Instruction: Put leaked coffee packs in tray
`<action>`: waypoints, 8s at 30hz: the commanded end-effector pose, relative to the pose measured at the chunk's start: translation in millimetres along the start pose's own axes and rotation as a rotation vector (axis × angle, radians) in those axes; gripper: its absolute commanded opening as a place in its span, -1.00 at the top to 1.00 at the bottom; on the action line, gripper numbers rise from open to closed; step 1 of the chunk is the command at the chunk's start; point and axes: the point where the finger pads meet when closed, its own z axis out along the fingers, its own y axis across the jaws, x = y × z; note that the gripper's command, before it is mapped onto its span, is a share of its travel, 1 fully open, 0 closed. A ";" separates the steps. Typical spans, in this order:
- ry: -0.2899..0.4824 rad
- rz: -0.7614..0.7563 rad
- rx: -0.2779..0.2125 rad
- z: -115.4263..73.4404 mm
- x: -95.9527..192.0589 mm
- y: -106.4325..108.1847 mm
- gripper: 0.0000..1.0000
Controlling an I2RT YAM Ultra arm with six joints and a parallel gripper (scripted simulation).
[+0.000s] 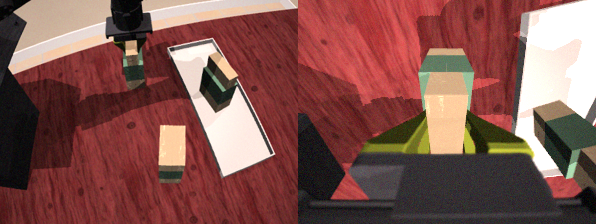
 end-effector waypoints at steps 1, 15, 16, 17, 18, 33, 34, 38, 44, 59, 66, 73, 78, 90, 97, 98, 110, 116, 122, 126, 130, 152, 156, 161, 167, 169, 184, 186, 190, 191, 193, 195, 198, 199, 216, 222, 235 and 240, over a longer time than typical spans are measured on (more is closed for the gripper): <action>-0.028 0.002 0.016 -0.8 -11.0 -8.4 0.54; -0.028 0.002 0.016 -0.8 -11.0 -8.4 0.54; -0.028 0.002 0.016 -0.8 -11.0 -8.4 0.54; -0.028 0.002 0.016 -0.8 -11.0 -8.4 0.54; -0.028 0.002 0.016 -0.8 -11.0 -8.4 0.54; -0.028 0.002 0.016 -0.8 -11.0 -8.4 0.54; -0.028 0.002 0.016 -0.8 -11.0 -8.4 0.54; -0.028 0.002 0.016 -0.8 -11.0 -8.4 0.54; -0.031 0.003 0.018 -4.3 -11.3 -9.9 0.54; -0.011 -0.010 -0.004 -41.5 -1.1 3.1 0.54; -0.011 -0.010 -0.003 -59.1 -0.6 3.3 0.54; -0.019 -0.006 -0.003 -61.4 -2.7 1.6 0.54; -0.018 -0.008 -0.005 -61.0 -2.8 2.6 0.54; -0.018 -0.008 -0.005 -61.0 -2.8 2.6 0.54; -0.019 -0.008 -0.005 -61.0 -2.9 2.5 0.54; -0.019 -0.008 -0.005 -61.0 -2.9 2.5 0.54; -0.019 -0.008 -0.005 -61.0 -2.9 2.5 0.54; -0.019 -0.008 -0.005 -61.0 -2.9 2.5 0.54; -0.035 0.017 0.021 -61.8 -11.6 -16.6 0.54; -0.036 0.010 0.021 -62.1 -13.3 -22.9 0.54; -0.036 0.006 0.021 -62.5 -15.6 -33.6 0.54; -0.017 -0.009 -0.002 -55.4 -40.5 -142.7 0.54; -0.026 -0.013 -0.001 -58.2 -49.3 -159.8 0.54; -0.021 -0.010 -0.001 -57.0 -49.1 -170.4 0.54; -0.034 0.004 0.020 -66.8 -50.9 -190.9 0.54; -0.032 0.004 0.018 -66.0 -50.7 -191.8 0.54; -0.032 -0.002 0.014 -64.6 -52.7 -189.6 0.54; -0.032 -0.003 0.013 -64.2 -52.8 -189.2 0.54; -0.027 0.000 0.014 -57.5 -52.6 -188.3 0.54; -0.028 0.007 0.021 -56.2 -52.2 -190.5 0.54; -0.031 0.012 0.027 -55.2 -51.8 -193.2 0.54; -0.031 0.012 0.027 -55.2 -51.8 -193.2 0.54; -0.034 0.000 0.019 -48.2 -57.0 -187.7 0.54; -0.028 0.004 0.019 -44.3 -53.8 -188.5 0.54; -0.034 0.000 0.020 -14.4 -57.5 -187.8 0.54; -0.036 0.009 0.032 -18.3 -53.6 -196.2 0.54; -0.036 0.006 0.028 -18.4 -54.4 -194.7 0.54; -0.036 0.006 0.028 -18.4 -54.4 -194.7 0.54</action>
